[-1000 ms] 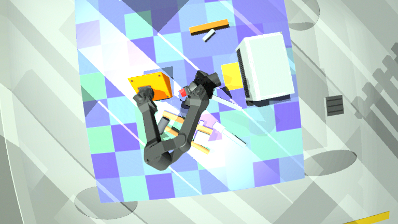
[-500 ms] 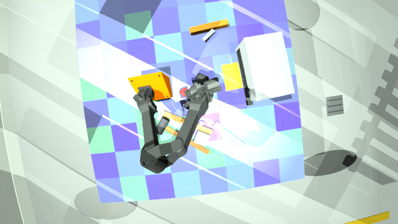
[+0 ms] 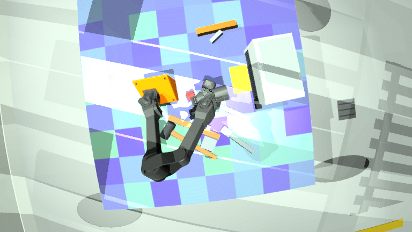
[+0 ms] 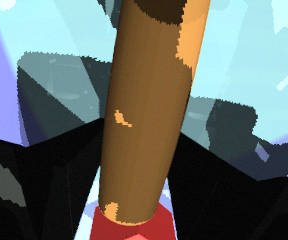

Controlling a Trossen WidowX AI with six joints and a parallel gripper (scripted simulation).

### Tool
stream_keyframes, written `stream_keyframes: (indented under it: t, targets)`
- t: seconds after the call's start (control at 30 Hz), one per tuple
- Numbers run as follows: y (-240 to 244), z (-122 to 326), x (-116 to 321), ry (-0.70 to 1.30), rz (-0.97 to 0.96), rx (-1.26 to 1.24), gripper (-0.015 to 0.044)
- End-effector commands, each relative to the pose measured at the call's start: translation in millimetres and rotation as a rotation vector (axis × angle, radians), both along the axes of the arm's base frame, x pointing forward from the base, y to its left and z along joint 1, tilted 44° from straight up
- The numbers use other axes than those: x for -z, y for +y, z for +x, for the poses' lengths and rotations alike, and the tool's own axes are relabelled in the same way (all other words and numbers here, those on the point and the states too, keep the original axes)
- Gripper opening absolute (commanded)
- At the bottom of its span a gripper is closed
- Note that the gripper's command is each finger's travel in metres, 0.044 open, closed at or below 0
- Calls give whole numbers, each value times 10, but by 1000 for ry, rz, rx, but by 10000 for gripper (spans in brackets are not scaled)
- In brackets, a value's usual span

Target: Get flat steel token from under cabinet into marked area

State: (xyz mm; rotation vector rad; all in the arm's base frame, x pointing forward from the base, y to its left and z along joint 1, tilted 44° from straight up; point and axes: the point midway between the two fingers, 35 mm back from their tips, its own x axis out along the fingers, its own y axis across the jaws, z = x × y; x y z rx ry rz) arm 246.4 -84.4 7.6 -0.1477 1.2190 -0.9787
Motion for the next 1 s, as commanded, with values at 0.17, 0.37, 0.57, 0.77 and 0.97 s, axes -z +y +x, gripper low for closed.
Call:
stream_keyframes:
  t: [0.17, 0.37, 0.57, 0.77, 0.97]
  targets:
    - [-64, -5, -79, -5, -1, -2, 0]
    - [-114, -13, -128, -5, -1, -2, 0]
    - [-166, -21, -178, -5, -1, -2, 0]
    - [-218, -30, -229, -5, -2, -2, 0]
    - [-272, -39, -281, -5, -2, -2, 0]
